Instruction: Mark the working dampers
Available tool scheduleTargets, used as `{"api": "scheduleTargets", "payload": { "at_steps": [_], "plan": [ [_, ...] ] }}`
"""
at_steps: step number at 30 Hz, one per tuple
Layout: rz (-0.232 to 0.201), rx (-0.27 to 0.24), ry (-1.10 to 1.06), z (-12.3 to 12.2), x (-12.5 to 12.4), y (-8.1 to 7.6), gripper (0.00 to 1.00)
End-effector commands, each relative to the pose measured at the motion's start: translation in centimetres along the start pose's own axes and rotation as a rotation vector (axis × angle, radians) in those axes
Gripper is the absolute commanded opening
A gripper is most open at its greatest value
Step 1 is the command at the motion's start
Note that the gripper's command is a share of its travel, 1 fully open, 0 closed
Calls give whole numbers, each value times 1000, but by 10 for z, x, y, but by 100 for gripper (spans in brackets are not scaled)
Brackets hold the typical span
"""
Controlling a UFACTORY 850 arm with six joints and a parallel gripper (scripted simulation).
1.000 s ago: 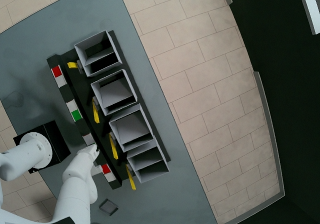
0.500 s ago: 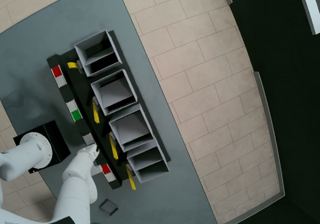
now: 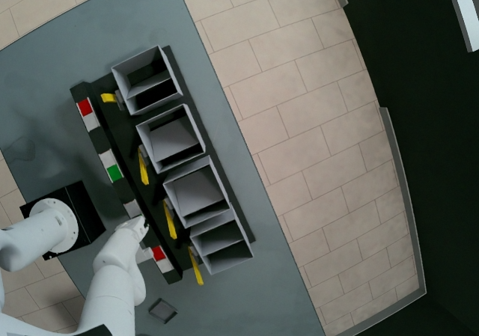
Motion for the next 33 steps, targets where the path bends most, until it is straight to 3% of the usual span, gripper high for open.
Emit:
{"api": "scheduleTargets", "payload": {
  "at_steps": [1,28,33],
  "plan": [
    [1,1,0,0,0,0,0],
    [1,1,0,6,1,-1,0],
    [1,1,0,6,1,-10,0]
  ]
}}
Point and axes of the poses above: the point where the finger pads meet when closed, its own y axis out along the fingers, its own x axis across the jaws, z = x × y, the point moved 1 cm from there along -y, back along the fingers, and after that the axes turned 13 degrees about -y, right-handed, at the moved point
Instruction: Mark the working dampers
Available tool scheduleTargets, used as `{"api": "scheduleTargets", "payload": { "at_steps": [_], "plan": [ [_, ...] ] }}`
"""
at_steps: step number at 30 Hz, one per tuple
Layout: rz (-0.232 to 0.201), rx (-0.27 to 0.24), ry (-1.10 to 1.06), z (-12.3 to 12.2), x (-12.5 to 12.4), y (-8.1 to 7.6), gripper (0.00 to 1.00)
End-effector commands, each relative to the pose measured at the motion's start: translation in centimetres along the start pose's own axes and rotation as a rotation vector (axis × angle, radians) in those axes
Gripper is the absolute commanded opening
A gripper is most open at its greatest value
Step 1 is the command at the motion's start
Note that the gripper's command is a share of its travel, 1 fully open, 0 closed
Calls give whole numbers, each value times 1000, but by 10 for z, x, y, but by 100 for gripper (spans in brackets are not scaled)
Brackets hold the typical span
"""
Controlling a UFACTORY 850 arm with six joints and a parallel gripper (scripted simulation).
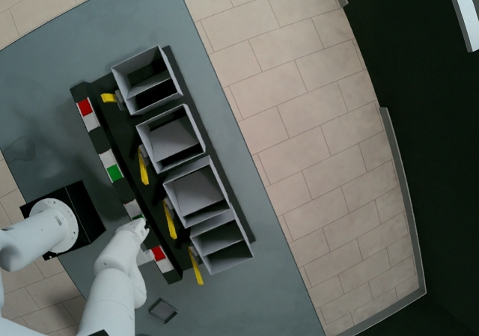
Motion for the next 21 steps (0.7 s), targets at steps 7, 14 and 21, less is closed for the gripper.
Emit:
{"api": "scheduleTargets", "payload": {
  "at_steps": [7,14,21],
  "plan": [
    [1,1,0,0,-1,-23,0],
    [1,1,0,0,-1,-36,0],
    [1,1,0,1,-1,-38,0]
  ]
}}
Point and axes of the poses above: the point where the finger pads meet when closed, its own y axis out along the fingers, its own x axis across the jaws, z = x × y, the point moved 1 cm from there along -y, back along the fingers, and after that the axes turned 13 degrees about -y, right-handed, at the moved point
